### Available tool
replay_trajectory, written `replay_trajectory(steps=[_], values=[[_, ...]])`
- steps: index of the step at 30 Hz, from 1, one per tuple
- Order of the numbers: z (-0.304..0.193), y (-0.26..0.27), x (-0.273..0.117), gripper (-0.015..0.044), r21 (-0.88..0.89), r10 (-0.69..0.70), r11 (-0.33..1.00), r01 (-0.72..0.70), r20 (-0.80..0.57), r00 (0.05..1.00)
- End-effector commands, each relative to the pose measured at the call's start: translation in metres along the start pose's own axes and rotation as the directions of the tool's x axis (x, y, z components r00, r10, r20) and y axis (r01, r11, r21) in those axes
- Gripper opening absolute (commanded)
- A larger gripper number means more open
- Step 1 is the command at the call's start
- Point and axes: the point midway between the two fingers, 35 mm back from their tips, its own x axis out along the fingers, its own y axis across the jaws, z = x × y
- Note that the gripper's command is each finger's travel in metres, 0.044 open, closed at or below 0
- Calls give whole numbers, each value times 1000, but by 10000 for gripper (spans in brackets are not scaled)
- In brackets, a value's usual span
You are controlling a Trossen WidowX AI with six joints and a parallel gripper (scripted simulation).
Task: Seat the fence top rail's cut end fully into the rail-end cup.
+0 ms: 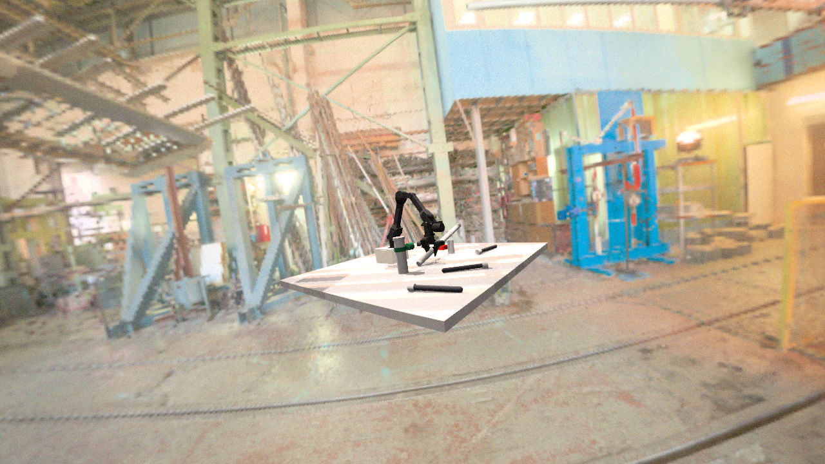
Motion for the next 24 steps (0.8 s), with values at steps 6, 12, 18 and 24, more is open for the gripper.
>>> replay_trajectory(steps=[6, 12, 18, 24], values=[[0, 0, 1, 150, 3, 2, 1000, -2, 4, 1000], [0, 0, -1, 71, 3, 2, 1000, -2, 4, 1000], [1, -1, -6, 0, 4, 2, 1000, -2, 8, 1000], [5, -2, -29, 0, 10, -7, 1000, 6, 109, 994]])
